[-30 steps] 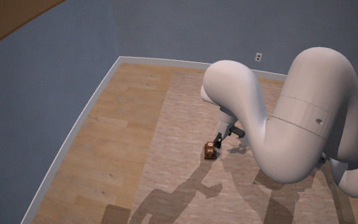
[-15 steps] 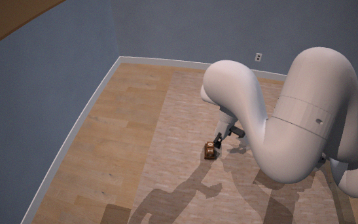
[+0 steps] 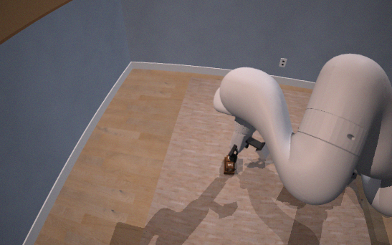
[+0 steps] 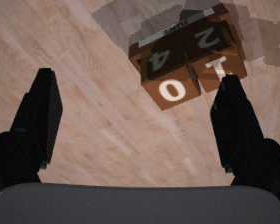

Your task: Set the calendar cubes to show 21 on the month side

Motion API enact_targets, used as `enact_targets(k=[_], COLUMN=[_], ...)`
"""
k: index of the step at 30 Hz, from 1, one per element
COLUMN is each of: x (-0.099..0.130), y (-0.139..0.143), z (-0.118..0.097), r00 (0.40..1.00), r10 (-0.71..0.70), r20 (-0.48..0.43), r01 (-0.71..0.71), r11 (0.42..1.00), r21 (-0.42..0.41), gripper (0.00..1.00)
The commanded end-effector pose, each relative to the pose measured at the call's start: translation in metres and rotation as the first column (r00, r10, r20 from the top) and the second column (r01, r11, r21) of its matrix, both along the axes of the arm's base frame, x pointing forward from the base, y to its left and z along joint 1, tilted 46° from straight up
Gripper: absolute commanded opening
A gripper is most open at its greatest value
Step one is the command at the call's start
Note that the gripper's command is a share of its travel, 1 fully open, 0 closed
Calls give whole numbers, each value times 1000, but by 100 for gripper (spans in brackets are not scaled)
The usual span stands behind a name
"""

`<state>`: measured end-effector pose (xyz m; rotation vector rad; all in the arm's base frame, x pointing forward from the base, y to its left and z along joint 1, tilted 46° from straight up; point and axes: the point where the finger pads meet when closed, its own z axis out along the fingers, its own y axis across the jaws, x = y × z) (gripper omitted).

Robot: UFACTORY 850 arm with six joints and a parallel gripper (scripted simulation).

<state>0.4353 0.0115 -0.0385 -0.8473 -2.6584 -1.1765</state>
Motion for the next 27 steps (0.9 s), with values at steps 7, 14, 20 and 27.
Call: enact_targets(k=[7, 14, 20, 27], x=[19, 19, 19, 19], y=[-3, -3, -3, -3], z=[7, 7, 7, 7], r00=[1000, 1000, 1000, 1000], r10=[0, 0, 0, 0], r20=[2, 2, 2, 2], r01=[0, 0, 0, 0], r11=[1000, 1000, 1000, 1000], r21=[-1, -1, -1, -1], gripper=[100, 100, 100, 100])
